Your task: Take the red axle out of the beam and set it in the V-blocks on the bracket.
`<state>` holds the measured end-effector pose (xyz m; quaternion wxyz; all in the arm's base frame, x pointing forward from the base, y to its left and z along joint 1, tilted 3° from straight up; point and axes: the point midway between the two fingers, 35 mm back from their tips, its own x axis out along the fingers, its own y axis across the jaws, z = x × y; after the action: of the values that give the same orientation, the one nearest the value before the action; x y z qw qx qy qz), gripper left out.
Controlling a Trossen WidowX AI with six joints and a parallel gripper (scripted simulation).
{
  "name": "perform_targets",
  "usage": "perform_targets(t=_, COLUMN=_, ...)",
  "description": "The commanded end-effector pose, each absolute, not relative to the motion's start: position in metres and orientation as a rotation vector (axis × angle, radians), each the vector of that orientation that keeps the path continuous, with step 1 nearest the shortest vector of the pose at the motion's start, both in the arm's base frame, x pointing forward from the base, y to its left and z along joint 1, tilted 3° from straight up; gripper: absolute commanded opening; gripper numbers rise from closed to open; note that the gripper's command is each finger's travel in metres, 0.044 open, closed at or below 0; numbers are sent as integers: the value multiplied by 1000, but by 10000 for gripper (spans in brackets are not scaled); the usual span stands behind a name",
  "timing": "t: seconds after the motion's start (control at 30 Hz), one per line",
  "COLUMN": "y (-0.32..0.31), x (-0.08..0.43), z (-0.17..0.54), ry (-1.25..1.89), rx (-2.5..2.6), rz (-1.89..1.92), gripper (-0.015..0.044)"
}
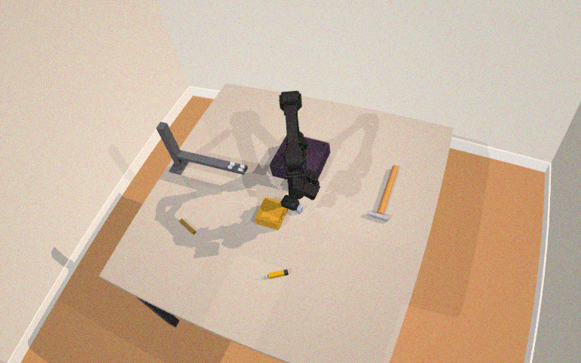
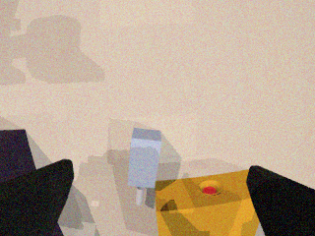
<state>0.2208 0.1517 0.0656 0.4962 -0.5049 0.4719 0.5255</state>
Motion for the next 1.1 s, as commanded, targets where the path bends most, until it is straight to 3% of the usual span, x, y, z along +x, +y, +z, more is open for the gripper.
perform_targets(t=0.0, y=113, x=214, z=52, ry=1198, rx=-1154, rz=1235, gripper=440)
perform_targets(t=1.07, y=114, x=212, z=-16, ry=1202, rx=-1150, rz=1232, gripper=440)
